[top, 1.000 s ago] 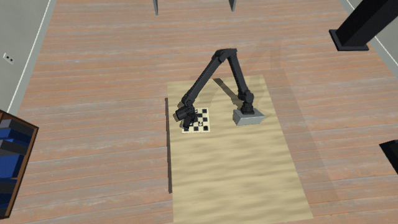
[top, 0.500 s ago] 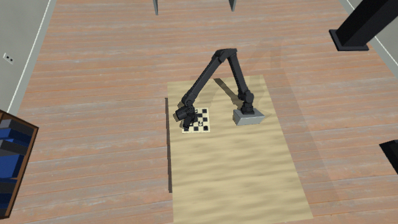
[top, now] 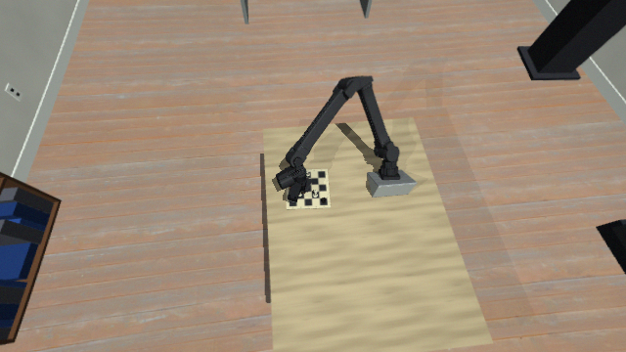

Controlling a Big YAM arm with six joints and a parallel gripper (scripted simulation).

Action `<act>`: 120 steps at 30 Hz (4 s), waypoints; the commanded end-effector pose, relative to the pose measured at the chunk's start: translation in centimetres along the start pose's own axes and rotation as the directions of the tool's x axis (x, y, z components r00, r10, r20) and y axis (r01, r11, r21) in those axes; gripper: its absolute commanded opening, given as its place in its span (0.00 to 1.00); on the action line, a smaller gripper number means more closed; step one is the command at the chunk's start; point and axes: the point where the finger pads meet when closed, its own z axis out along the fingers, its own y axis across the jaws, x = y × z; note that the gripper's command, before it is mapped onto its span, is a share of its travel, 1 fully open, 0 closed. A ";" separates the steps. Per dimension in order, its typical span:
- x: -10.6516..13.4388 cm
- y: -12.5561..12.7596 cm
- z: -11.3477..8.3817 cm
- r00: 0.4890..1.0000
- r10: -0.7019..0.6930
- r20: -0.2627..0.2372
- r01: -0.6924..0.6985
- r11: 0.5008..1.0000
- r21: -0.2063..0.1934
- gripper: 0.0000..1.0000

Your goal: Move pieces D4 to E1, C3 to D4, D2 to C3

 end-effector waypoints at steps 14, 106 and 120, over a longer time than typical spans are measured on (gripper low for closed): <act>0.2 0.0 1.3 1.000 -0.005 -0.012 0.005 1.000 -0.014 0.32; 0.7 -2.2 -0.5 0.999 0.031 0.019 -0.031 0.999 0.015 0.32; 0.8 -2.1 -0.4 0.999 0.031 0.017 -0.032 0.999 0.014 0.32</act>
